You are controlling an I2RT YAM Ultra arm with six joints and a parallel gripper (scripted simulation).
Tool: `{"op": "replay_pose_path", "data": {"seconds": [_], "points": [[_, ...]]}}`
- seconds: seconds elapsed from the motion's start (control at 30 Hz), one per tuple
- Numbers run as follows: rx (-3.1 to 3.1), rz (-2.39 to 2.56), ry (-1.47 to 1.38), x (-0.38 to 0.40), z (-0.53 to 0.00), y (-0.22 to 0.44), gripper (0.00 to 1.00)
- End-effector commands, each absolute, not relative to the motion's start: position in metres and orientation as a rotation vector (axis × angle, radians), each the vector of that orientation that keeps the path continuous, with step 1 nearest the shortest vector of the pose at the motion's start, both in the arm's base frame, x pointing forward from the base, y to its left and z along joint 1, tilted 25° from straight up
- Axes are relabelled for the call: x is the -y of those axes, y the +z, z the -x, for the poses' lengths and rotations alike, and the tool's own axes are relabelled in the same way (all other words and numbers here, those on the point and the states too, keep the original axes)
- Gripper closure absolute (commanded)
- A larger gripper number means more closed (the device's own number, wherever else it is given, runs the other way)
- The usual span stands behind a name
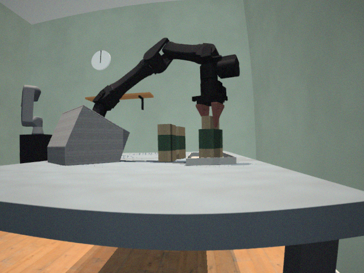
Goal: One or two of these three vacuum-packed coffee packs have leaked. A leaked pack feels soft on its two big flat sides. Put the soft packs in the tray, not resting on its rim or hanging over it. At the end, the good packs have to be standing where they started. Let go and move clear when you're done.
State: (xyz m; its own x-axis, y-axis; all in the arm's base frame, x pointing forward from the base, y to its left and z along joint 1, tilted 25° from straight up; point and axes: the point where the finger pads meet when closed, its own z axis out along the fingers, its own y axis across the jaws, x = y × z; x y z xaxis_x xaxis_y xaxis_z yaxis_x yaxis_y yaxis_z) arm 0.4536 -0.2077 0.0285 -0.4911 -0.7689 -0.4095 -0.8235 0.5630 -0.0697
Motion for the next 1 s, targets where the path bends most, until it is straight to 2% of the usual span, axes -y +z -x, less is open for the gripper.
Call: {"op": "replay_pose_path", "data": {"seconds": [0.0,0.63,0.67,0.97], "points": [[-2.396,1.274,0.166,0.2115,-0.4547,0.0411,0.75],[-2.396,1.274,0.166,0.2115,-0.4547,0.0411,0.75],[-2.396,1.274,0.166,0.2115,-0.4547,0.0411,0.22],[-2.395,1.274,0.166,0.2115,-0.4547,0.0411,0.22]]}}
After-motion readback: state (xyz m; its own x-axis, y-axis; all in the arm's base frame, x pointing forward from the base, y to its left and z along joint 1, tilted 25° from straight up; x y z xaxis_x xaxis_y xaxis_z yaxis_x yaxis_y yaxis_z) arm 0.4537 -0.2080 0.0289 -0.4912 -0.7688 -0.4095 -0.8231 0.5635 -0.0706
